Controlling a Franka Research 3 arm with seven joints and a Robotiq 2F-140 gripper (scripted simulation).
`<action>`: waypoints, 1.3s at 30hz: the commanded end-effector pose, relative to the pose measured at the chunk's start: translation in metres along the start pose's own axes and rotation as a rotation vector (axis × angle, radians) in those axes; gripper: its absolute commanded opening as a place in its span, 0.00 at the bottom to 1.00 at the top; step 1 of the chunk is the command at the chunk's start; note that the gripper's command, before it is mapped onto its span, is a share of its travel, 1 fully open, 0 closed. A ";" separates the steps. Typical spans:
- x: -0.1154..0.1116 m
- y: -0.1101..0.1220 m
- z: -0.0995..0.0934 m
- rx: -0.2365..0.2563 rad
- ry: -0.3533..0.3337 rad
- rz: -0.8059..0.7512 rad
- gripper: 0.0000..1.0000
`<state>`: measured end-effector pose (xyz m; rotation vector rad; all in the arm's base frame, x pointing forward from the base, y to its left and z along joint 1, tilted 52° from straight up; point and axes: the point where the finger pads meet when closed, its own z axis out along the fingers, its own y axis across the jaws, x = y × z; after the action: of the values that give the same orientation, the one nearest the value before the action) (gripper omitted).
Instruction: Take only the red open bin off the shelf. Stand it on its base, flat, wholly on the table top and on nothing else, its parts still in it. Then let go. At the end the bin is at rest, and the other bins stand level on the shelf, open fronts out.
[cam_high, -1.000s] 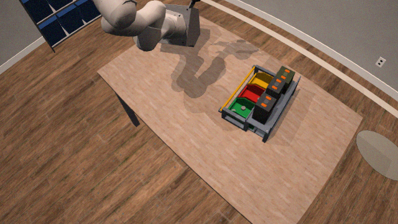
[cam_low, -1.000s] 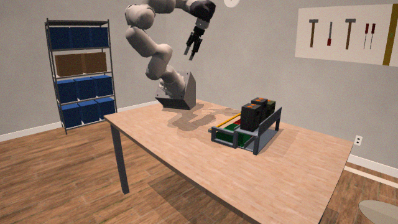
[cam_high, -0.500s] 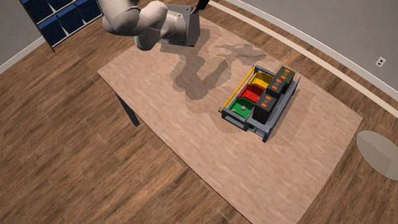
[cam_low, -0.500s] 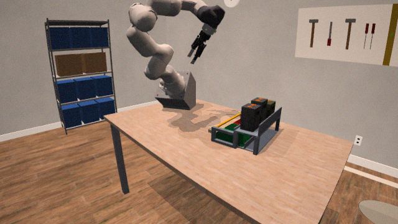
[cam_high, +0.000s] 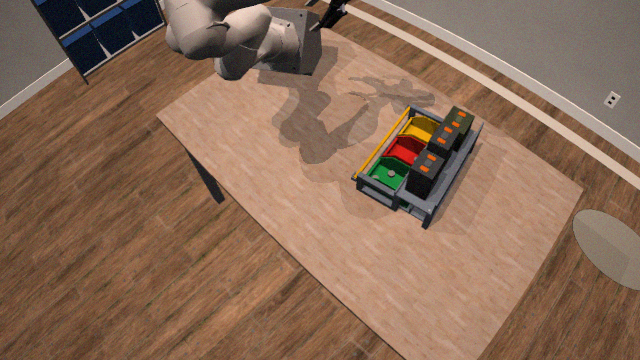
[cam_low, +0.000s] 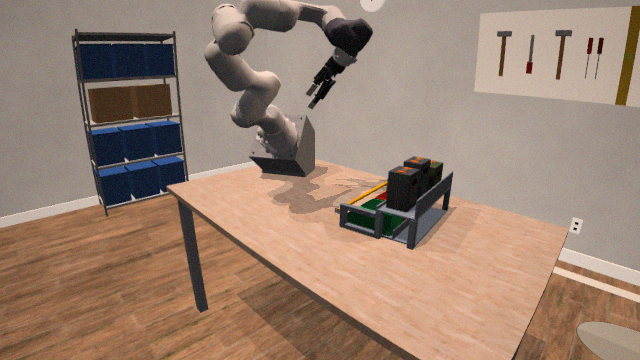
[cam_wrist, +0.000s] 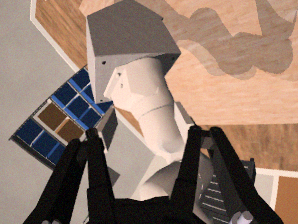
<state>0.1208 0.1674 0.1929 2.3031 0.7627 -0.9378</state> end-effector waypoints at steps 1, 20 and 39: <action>0.005 0.008 0.000 0.023 -0.007 0.036 0.57; 0.014 0.047 0.005 0.169 -0.060 0.158 0.57; 0.018 0.086 0.017 0.316 -0.112 0.280 0.57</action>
<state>0.1796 0.1009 0.1921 2.5129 0.2575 -1.1195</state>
